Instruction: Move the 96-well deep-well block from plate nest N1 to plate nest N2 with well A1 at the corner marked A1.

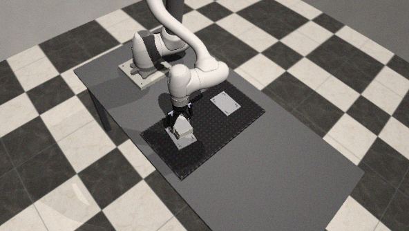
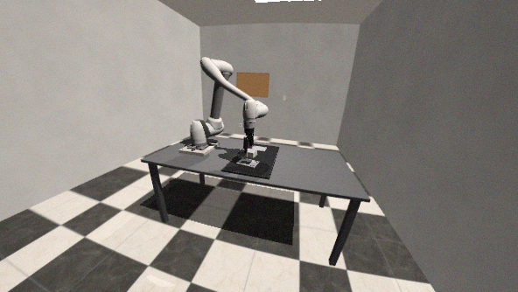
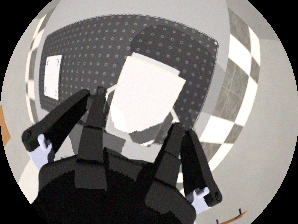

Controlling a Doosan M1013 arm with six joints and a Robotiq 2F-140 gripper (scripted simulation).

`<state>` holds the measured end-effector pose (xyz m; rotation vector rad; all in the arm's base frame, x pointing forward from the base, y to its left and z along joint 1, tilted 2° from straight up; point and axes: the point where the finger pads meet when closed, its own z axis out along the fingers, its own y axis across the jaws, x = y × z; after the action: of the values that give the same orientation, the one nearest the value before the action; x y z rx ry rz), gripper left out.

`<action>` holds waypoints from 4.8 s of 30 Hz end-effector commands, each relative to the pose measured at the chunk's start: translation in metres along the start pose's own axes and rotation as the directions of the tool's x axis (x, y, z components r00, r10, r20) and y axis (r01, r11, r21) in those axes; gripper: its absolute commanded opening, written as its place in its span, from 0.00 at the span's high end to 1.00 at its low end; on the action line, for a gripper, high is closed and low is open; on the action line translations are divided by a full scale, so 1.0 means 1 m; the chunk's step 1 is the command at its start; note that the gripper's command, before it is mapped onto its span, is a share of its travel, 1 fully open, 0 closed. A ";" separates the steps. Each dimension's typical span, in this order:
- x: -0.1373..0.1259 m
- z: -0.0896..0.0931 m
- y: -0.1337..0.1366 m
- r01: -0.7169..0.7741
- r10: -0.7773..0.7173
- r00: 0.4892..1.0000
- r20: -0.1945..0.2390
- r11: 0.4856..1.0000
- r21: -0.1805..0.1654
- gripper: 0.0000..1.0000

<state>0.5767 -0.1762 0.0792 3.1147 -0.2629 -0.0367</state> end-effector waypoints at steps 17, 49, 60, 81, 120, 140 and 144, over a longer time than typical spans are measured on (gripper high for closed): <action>0.000 0.000 -0.001 0.000 0.000 1.000 0.000 1.000 0.000 1.00; 0.000 0.032 -0.001 0.000 0.000 1.000 0.000 1.000 0.000 1.00; 0.000 0.050 -0.001 0.000 0.000 1.000 0.000 1.000 0.000 1.00; 0.000 0.058 -0.001 0.000 0.000 1.000 0.000 1.000 0.000 1.00; 0.000 0.063 -0.001 0.000 0.000 1.000 0.000 1.000 0.000 1.00; 0.000 0.066 -0.001 0.000 0.000 1.000 0.000 1.000 0.000 1.00; 0.000 0.067 -0.001 0.000 0.000 1.000 0.000 1.000 0.000 1.00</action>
<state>0.5751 -0.1757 0.0128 3.1147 -0.2629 -0.0368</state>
